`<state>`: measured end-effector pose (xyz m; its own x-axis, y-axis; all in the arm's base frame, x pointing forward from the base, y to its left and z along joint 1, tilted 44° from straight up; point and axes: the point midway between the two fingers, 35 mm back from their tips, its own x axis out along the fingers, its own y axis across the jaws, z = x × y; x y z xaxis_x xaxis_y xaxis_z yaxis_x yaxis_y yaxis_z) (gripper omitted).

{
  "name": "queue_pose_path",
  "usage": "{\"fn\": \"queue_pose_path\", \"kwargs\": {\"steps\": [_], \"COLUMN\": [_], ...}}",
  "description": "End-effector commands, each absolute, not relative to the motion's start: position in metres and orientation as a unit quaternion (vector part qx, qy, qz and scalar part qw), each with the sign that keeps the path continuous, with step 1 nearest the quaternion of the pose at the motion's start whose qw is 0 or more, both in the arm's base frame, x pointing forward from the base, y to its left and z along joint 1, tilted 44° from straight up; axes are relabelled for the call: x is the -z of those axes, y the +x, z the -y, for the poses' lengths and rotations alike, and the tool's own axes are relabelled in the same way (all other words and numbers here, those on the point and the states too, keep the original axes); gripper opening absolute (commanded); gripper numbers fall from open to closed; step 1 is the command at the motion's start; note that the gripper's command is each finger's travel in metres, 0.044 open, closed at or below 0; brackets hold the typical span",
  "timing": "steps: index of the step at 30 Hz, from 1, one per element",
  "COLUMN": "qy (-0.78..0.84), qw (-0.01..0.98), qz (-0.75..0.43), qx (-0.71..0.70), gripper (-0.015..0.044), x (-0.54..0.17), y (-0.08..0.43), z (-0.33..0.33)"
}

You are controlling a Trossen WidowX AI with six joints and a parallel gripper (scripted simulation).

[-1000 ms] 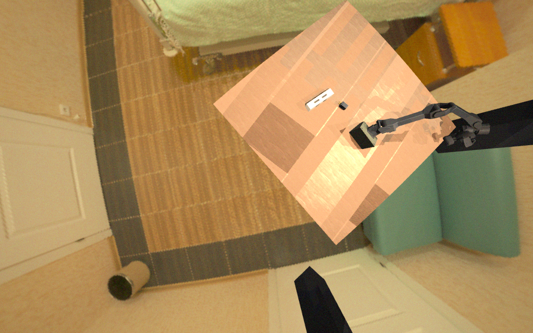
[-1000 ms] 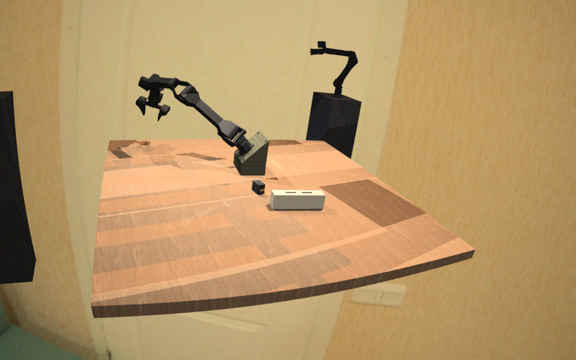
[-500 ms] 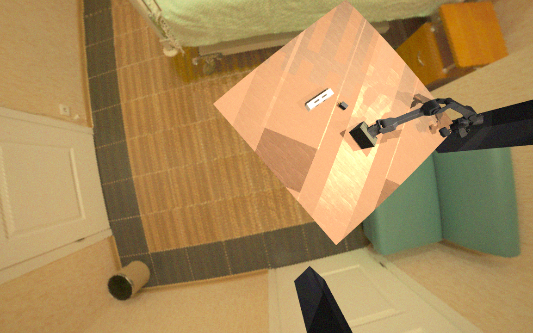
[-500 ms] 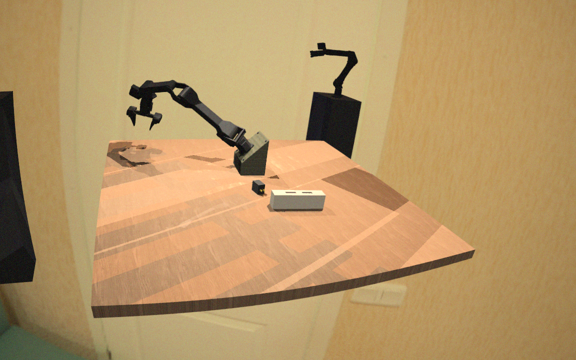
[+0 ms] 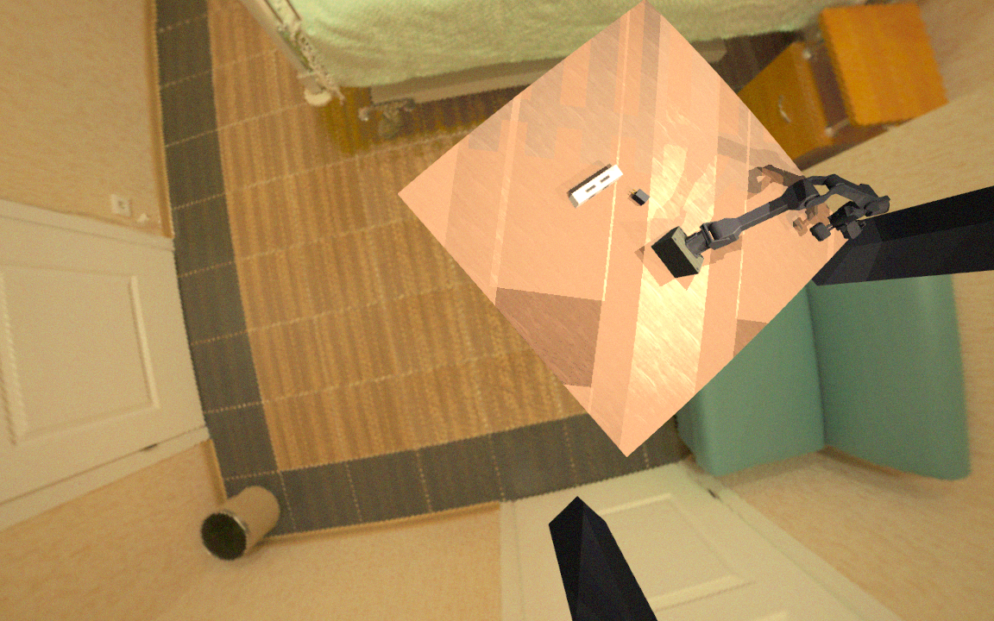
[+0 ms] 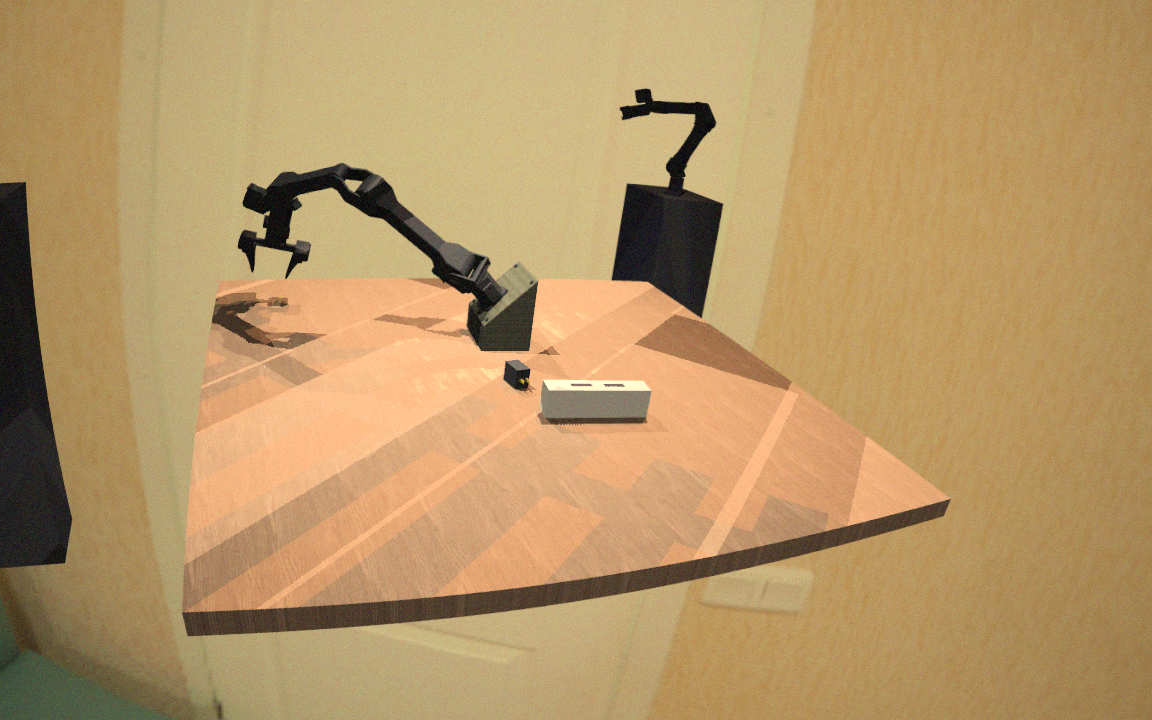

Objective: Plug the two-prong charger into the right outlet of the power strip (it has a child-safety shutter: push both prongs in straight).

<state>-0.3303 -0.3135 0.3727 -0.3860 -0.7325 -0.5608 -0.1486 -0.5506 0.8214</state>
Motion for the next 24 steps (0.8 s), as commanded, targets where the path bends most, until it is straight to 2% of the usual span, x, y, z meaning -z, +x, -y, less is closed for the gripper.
{"fn": "queue_pose_path", "kwargs": {"steps": [1,24], "qy": [0.520,0.539], "qw": [0.225,0.338], "qz": [0.407,0.317], "qx": [0.716,0.704], "gripper": [0.0440,0.0440], "x": [-0.372,-0.377], "y": [-0.312,-0.209], "z": [0.328,0.385]}}
